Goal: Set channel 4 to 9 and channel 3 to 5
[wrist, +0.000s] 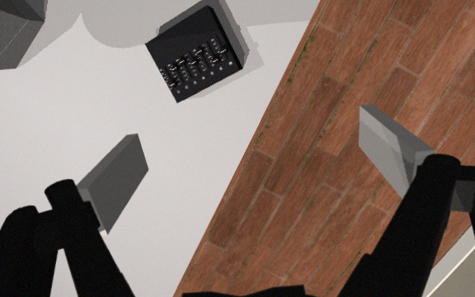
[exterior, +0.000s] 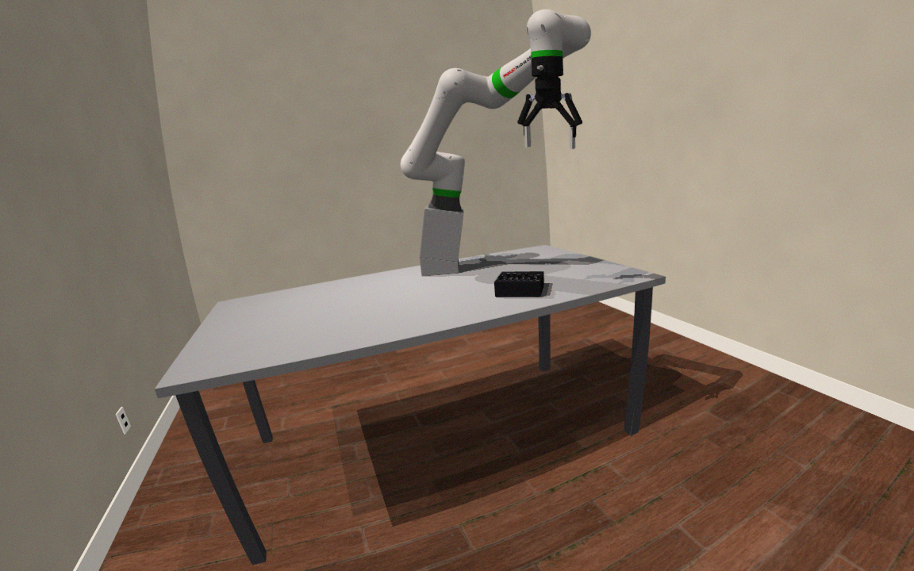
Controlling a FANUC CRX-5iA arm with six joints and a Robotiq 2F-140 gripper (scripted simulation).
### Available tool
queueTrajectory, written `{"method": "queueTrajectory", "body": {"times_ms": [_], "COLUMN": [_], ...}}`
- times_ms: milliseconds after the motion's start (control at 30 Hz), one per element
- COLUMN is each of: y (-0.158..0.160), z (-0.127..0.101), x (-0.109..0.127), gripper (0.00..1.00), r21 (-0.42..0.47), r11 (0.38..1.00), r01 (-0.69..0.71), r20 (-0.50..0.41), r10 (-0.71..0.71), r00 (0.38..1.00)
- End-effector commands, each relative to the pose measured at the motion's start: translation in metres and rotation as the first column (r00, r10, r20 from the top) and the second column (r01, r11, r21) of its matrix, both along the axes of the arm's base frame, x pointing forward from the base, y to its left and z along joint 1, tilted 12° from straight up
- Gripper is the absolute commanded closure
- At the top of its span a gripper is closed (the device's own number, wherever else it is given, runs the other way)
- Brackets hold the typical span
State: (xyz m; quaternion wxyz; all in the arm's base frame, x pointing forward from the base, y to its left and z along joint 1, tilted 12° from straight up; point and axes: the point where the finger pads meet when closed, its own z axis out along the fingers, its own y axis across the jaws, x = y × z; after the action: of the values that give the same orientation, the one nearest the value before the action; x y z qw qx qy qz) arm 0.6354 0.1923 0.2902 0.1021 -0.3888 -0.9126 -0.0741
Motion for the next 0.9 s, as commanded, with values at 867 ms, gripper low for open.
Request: {"method": "queueTrajectory", "body": {"times_ms": [867], "y": [-0.0289], "z": [0.0072], "x": [-0.0209], "gripper": [0.0], "r21": [-0.022], "r11": [0.891], "r01": [-0.454], "r20": [0.023], "r10": [0.455], "r00": [0.89]}}
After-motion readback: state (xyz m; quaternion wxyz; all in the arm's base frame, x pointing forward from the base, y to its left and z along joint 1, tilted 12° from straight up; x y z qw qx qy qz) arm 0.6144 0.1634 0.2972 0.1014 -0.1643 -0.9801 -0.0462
